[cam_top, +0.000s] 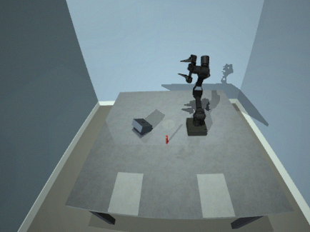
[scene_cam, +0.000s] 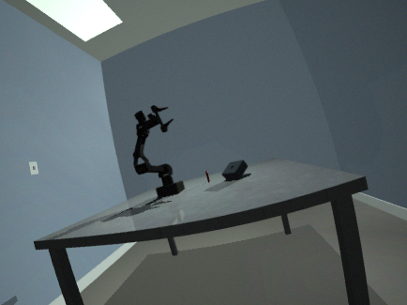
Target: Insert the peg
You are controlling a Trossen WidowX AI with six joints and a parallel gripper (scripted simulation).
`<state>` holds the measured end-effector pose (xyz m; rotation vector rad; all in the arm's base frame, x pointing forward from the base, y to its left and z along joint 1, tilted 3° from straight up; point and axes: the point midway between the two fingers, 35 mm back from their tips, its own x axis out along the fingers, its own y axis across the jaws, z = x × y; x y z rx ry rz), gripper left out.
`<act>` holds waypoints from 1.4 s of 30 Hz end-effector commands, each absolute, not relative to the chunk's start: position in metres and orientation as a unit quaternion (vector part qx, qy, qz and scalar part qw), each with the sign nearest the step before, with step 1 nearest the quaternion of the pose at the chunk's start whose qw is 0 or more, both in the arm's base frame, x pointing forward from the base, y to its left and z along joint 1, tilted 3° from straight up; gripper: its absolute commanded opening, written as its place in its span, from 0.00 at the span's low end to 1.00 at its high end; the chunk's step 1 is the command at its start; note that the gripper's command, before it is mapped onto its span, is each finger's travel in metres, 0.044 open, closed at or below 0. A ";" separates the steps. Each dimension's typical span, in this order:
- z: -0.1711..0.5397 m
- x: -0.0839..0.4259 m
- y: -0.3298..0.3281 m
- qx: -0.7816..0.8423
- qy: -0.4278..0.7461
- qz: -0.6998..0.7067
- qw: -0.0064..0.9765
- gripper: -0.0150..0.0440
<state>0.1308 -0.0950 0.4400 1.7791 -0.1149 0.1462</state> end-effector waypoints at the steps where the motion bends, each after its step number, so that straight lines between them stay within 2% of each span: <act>1: 0.440 0.131 -0.094 0.775 -0.050 0.064 0.626 0.98; 2: 0.441 0.131 -0.092 0.775 -0.050 0.065 0.627 1.00; 21: 0.453 0.142 -0.004 0.748 -0.022 0.092 0.658 1.00; 42: 0.424 0.179 0.082 0.736 0.064 0.063 0.671 1.00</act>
